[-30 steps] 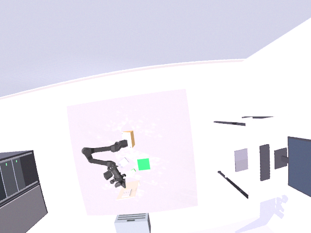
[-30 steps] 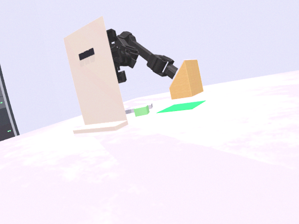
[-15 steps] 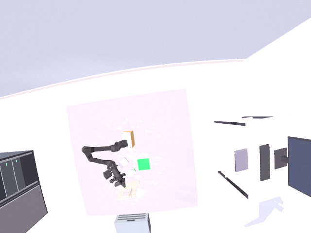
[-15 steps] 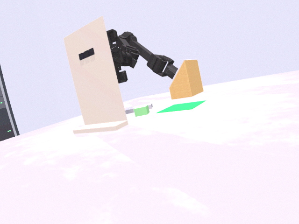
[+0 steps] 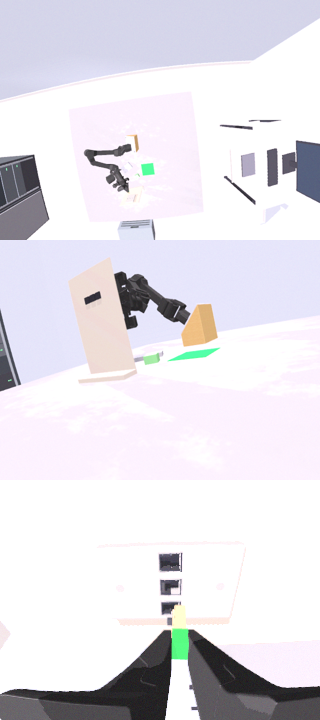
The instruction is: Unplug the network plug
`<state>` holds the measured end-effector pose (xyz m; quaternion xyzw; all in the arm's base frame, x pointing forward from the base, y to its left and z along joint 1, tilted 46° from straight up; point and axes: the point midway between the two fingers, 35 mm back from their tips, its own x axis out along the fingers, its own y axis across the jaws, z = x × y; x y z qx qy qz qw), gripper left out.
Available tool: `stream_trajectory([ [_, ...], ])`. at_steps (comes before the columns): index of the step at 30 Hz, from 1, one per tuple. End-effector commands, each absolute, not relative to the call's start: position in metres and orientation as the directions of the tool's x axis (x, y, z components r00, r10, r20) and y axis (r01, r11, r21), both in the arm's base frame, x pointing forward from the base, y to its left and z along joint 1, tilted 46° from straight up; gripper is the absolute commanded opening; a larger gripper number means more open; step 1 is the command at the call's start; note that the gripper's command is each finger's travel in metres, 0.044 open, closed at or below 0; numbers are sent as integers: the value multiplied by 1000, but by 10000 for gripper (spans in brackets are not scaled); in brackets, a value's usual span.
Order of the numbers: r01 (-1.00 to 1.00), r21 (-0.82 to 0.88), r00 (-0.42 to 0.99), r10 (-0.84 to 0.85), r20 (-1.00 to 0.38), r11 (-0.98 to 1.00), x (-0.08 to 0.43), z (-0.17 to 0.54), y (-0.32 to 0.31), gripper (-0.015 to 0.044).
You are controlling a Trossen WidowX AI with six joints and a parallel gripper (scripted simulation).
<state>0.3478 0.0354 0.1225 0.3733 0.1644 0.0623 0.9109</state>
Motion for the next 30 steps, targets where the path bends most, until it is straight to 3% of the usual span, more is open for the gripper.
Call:
stream_trajectory([
  [1, 7, 700, 937, 239, -253, 714, 345, 123, 36, 0],
  [30, 7, 700, 937, 239, -254, 714, 333, 124, 34, 0],
])
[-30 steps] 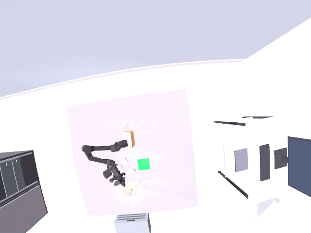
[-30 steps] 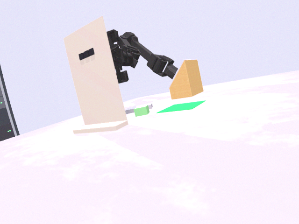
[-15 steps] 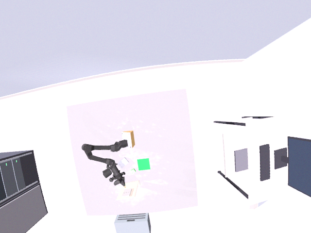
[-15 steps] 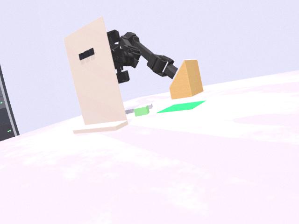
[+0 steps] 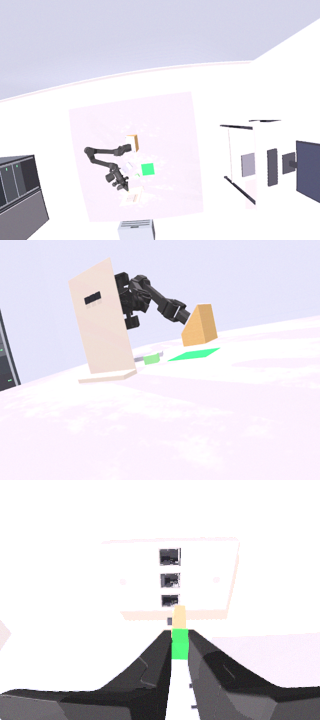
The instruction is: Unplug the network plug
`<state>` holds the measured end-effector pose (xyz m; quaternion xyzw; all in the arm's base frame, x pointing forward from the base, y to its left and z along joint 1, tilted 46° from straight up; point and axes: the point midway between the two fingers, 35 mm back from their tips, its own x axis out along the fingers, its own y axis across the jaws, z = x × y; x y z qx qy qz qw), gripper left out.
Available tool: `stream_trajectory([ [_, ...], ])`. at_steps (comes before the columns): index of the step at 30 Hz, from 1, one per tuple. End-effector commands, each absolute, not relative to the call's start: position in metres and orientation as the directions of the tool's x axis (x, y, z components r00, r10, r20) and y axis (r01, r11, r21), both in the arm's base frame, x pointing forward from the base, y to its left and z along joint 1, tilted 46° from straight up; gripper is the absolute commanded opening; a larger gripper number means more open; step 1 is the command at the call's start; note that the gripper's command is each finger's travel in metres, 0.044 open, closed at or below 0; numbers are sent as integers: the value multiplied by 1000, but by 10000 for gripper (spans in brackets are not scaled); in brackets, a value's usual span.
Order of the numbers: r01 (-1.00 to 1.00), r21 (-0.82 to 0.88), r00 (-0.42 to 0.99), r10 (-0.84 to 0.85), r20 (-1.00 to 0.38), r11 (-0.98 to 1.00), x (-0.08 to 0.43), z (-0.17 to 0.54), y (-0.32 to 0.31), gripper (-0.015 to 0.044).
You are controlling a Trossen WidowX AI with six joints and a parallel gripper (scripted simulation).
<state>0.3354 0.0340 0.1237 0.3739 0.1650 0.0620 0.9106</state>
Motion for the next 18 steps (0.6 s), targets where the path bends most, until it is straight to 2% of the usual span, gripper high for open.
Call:
stream_trajectory([
  [1, 11, 701, 938, 236, -254, 713, 335, 124, 34, 0],
  [18, 10, 701, 937, 239, -256, 713, 322, 154, 67, 0],
])
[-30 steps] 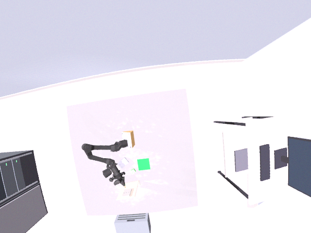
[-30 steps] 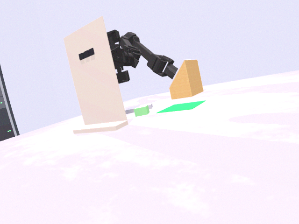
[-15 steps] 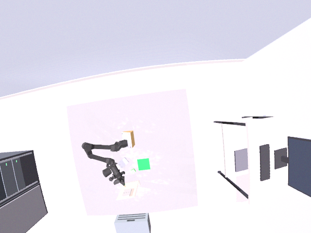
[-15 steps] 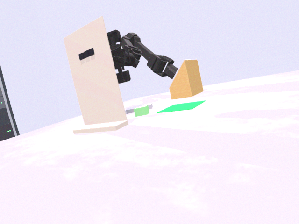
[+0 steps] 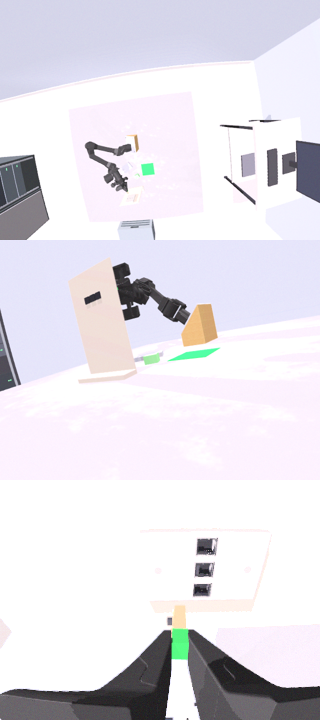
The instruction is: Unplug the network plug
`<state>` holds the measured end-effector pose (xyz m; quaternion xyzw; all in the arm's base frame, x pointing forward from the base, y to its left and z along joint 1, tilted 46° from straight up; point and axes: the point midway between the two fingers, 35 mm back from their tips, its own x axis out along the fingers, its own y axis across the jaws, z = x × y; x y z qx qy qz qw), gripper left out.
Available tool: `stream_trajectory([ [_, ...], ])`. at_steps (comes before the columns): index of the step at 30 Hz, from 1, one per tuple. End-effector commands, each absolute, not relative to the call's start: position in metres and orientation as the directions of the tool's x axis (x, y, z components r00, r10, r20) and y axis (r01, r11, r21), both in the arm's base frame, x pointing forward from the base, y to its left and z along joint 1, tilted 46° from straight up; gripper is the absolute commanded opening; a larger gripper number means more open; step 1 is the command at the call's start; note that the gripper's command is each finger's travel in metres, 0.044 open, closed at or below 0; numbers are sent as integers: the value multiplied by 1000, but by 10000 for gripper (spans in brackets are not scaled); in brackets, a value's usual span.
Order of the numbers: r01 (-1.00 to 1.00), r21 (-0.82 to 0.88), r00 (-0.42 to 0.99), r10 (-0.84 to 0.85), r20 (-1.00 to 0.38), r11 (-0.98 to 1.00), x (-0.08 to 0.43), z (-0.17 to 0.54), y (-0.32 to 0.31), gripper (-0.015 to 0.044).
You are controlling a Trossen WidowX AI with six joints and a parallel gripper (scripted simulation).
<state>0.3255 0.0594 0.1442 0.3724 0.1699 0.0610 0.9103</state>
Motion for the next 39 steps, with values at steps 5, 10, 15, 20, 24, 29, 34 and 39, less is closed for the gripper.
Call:
stream_trajectory([
  [5, 9, 702, 937, 240, -255, 712, 316, 163, 76, 0],
  [10, 11, 702, 936, 240, -257, 712, 314, 165, 78, 0],
  [15, 75, 708, 922, 221, -317, 702, 317, 150, 81, 0],
  [20, 148, 706, 902, 197, -383, 692, 319, 132, 85, 0],
  [24, 206, 698, 883, 176, -434, 686, 320, 118, 88, 0],
  [29, 276, 680, 857, 147, -494, 679, 320, 100, 91, 0],
  [34, 342, 655, 827, 115, -550, 674, 318, 82, 94, 0],
  [39, 404, 624, 795, 80, -601, 669, 316, 65, 97, 0],
])
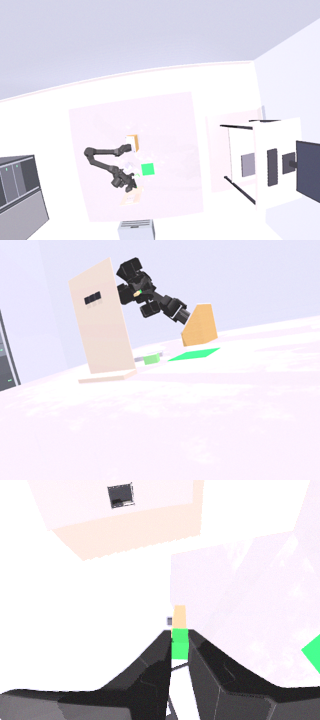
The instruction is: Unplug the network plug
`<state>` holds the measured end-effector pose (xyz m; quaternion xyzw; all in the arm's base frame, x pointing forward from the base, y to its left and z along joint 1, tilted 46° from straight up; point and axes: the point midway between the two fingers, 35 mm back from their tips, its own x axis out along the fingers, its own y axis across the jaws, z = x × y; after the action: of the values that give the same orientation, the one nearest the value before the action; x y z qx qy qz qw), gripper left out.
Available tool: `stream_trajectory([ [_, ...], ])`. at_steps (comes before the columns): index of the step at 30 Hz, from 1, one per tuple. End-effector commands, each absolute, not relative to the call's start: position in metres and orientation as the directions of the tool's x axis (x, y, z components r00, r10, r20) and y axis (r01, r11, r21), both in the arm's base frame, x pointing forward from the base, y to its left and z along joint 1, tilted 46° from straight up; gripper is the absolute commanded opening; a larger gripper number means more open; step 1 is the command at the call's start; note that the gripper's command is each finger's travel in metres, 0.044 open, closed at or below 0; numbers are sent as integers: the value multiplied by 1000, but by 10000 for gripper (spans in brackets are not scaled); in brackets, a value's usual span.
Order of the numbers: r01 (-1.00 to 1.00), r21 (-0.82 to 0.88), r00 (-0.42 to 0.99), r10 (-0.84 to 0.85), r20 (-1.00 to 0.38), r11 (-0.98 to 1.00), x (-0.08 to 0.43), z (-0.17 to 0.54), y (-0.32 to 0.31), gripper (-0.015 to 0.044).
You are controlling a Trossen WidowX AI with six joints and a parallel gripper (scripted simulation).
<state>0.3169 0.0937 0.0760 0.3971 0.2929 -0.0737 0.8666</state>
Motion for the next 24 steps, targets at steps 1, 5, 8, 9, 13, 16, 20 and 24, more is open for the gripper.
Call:
stream_trajectory([
  [1, 416, 617, 789, 72, -610, 669, 316, 61, 97, 0],
  [5, 461, 587, 762, 41, -646, 666, 313, 48, 99, 0],
  [8, 493, 563, 742, 17, -670, 664, 310, 38, 100, 0],
  [9, 503, 554, 735, 8, -678, 663, 310, 35, 100, 0],
  [13, 542, 519, 708, -27, -706, 660, 306, 22, 101, 0],
  [16, 569, 492, 688, -54, -724, 659, 303, 13, 101, 0],
  [20, 602, 454, 662, -92, -744, 656, 298, 1, 101, 0],
  [24, 630, 417, 637, -129, -760, 656, 293, -10, 102, 0],
])
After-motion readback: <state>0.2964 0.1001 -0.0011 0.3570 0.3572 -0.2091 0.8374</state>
